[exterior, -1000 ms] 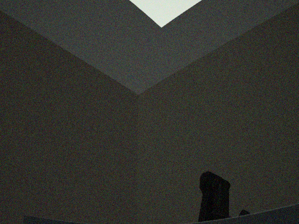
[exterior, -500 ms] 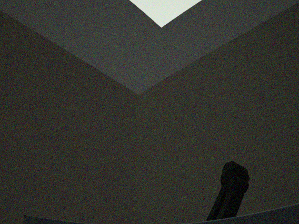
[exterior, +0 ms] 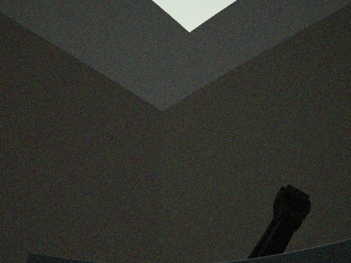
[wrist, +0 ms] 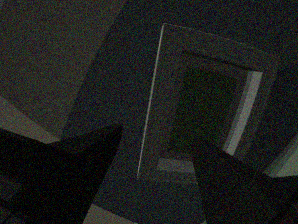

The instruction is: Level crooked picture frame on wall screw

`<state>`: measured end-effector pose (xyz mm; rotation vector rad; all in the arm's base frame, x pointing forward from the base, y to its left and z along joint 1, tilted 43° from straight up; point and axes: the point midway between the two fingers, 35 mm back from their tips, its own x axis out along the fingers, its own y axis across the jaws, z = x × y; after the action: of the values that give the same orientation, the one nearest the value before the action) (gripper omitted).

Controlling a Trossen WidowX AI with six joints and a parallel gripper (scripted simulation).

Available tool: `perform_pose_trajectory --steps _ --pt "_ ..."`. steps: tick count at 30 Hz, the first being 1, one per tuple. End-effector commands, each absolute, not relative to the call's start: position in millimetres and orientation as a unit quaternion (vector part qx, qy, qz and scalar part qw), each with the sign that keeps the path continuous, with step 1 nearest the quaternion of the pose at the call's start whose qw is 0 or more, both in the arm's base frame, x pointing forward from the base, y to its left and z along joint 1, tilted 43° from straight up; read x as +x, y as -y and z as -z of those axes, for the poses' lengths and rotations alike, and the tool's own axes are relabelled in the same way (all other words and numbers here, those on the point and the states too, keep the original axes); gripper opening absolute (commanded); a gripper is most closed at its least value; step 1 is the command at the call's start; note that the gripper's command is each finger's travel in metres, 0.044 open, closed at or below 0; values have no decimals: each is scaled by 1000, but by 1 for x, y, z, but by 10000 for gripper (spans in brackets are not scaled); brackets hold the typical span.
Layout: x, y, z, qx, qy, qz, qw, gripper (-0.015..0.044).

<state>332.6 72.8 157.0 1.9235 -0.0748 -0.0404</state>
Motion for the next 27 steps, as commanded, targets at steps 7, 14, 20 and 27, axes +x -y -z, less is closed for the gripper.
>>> perform_pose_trajectory --steps 7,14,20,27 --pt "339 -72 -157 822 32 14 569 260" --pt "339 -72 -158 822 32 14 569 260" --pt "347 -72 -158 822 32 13 569 260" --pt "358 -71 -159 822 32 13 569 260"
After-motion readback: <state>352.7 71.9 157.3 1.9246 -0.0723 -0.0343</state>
